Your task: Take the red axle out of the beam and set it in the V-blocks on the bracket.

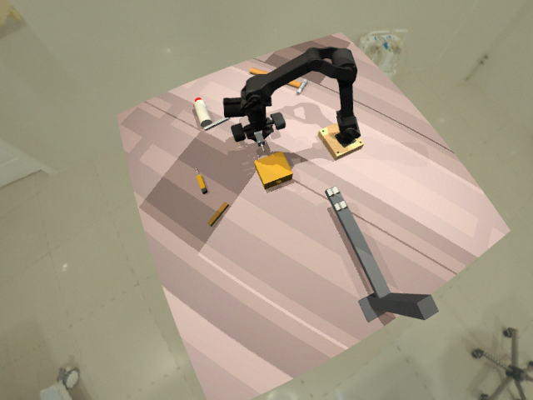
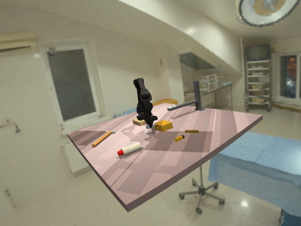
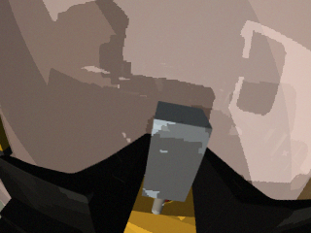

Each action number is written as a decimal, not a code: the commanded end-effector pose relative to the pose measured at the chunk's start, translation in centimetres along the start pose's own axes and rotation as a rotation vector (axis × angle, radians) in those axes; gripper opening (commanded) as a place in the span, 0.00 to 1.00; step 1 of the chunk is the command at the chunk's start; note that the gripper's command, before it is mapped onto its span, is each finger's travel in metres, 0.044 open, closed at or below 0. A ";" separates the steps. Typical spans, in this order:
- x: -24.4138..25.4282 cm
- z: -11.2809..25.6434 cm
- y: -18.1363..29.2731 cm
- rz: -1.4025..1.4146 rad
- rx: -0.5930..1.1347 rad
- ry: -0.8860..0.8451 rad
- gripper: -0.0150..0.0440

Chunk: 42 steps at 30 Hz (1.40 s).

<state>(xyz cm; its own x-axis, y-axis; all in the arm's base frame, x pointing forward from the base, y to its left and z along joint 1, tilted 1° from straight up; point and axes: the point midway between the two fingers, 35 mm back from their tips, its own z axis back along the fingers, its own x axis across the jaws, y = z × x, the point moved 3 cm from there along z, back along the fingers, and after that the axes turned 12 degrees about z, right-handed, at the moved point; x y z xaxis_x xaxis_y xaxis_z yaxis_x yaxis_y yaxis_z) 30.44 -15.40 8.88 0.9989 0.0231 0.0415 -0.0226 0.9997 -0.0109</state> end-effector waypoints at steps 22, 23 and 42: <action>-0.4 -3.5 0.3 -0.004 0.009 0.007 0.25; -0.4 -3.5 0.4 -0.004 0.009 0.007 0.25; 0.2 -3.5 3.3 -0.004 0.012 0.007 0.25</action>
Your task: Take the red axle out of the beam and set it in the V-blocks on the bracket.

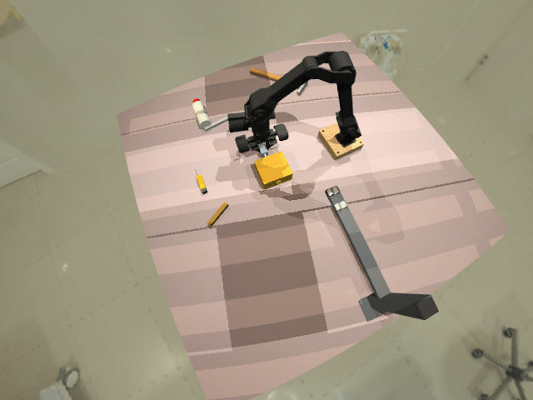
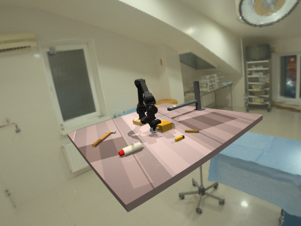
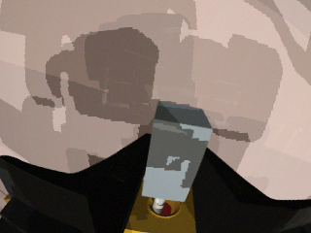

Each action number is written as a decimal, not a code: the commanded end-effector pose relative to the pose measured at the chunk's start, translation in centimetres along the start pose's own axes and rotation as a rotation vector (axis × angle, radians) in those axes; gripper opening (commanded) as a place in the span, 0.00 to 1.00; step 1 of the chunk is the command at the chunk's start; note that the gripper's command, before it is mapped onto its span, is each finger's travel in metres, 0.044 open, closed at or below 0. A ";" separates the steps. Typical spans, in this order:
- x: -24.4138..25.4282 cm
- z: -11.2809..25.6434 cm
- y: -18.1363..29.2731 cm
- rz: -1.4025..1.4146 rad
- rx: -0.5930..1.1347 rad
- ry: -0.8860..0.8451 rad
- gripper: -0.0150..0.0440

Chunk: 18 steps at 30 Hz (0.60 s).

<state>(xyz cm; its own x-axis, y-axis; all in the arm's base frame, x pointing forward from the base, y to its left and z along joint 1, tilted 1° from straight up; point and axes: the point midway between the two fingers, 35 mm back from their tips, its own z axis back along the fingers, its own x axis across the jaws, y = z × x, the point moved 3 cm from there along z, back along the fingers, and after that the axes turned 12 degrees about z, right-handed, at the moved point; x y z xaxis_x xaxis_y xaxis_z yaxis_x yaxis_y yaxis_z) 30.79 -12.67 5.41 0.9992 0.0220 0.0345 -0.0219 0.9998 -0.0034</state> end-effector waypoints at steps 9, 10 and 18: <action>0.2 0.0 2.0 -0.003 0.006 -0.001 0.25; 0.2 0.0 2.1 -0.003 0.006 -0.001 0.25; 0.2 0.0 2.4 -0.003 0.006 -0.001 0.25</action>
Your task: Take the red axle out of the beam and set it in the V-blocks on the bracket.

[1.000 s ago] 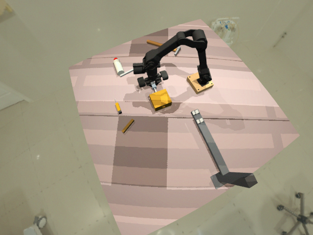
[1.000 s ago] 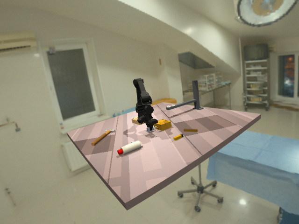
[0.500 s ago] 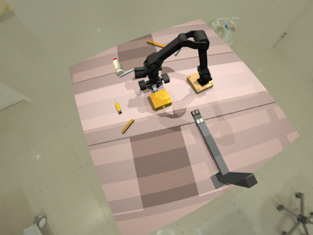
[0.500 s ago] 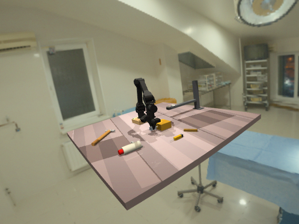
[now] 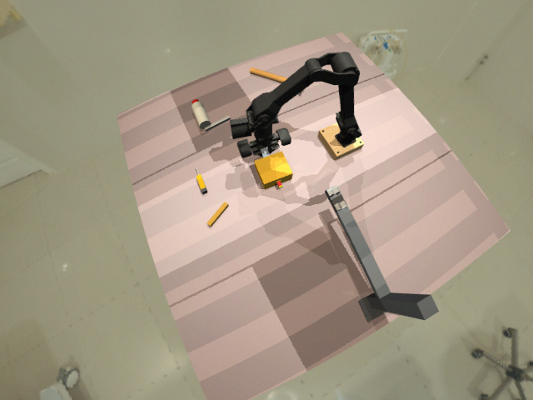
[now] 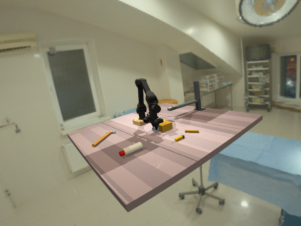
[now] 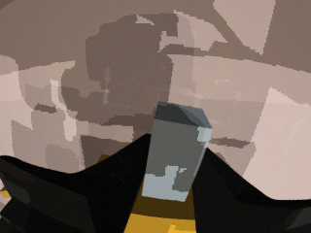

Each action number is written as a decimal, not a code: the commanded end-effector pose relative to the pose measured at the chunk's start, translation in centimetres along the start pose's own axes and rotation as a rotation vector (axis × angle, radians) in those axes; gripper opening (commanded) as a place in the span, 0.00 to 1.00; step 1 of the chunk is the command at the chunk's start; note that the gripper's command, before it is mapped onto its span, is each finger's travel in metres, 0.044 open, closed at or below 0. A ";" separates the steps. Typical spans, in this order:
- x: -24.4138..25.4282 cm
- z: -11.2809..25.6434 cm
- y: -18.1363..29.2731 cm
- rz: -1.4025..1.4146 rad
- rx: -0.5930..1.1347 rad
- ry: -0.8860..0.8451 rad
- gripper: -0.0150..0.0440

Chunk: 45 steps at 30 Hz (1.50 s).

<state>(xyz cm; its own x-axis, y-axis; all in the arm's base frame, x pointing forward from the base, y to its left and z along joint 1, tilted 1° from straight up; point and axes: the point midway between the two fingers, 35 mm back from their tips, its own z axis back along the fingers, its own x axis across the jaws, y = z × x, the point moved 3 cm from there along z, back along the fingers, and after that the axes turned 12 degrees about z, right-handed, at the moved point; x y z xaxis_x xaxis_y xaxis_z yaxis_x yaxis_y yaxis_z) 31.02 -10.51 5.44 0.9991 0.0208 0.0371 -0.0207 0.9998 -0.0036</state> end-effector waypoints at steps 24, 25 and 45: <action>-1.0 0.0 -5.7 -0.001 0.001 0.003 0.25; -1.0 0.1 -5.7 -0.001 0.001 0.003 0.25; -0.9 3.2 -5.8 -0.001 0.001 0.003 0.25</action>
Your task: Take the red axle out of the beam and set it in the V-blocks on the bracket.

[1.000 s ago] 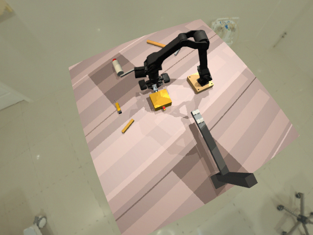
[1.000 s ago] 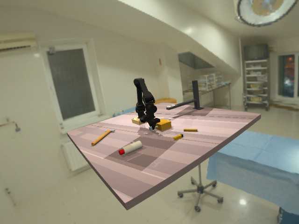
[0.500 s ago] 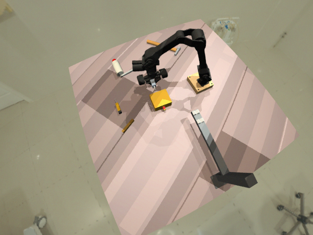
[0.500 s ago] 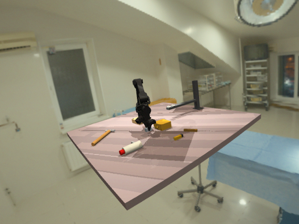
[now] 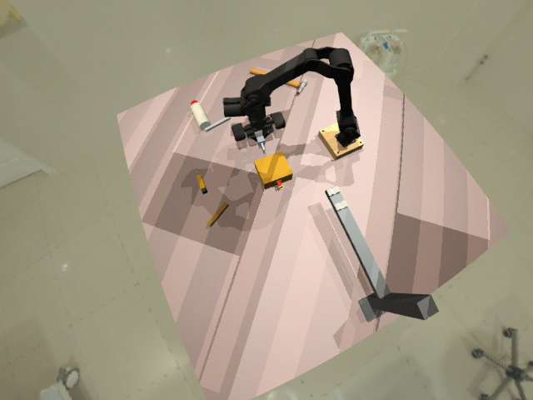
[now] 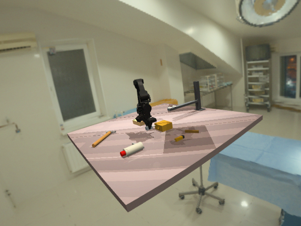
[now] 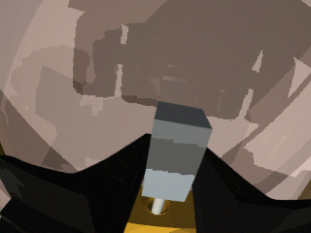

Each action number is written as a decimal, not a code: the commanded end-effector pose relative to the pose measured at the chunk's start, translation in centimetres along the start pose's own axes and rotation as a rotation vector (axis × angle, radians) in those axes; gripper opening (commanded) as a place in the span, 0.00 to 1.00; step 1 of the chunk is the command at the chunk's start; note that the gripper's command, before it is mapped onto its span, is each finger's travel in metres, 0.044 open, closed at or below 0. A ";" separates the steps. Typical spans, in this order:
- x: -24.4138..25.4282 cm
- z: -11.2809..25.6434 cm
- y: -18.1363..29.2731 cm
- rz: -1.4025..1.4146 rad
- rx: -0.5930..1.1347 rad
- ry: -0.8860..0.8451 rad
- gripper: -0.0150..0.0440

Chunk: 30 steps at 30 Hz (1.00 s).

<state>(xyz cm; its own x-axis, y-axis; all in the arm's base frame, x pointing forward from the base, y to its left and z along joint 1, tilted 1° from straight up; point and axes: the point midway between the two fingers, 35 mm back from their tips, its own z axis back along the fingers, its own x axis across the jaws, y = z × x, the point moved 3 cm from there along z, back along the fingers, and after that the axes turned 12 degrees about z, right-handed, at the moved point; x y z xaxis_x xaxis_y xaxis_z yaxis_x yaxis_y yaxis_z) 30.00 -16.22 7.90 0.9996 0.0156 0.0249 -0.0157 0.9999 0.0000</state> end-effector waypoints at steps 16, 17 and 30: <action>0.0 3.3 0.0 0.004 -0.003 -0.009 0.25; 0.0 3.4 0.0 0.004 -0.003 -0.009 0.25; -0.8 4.4 0.7 0.004 -0.002 -0.009 0.25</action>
<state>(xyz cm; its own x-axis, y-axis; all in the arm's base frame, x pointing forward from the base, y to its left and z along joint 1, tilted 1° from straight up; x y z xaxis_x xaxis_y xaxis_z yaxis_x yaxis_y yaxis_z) 29.49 -16.00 12.26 0.9992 0.0188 0.0340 -0.0186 0.9998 -0.0050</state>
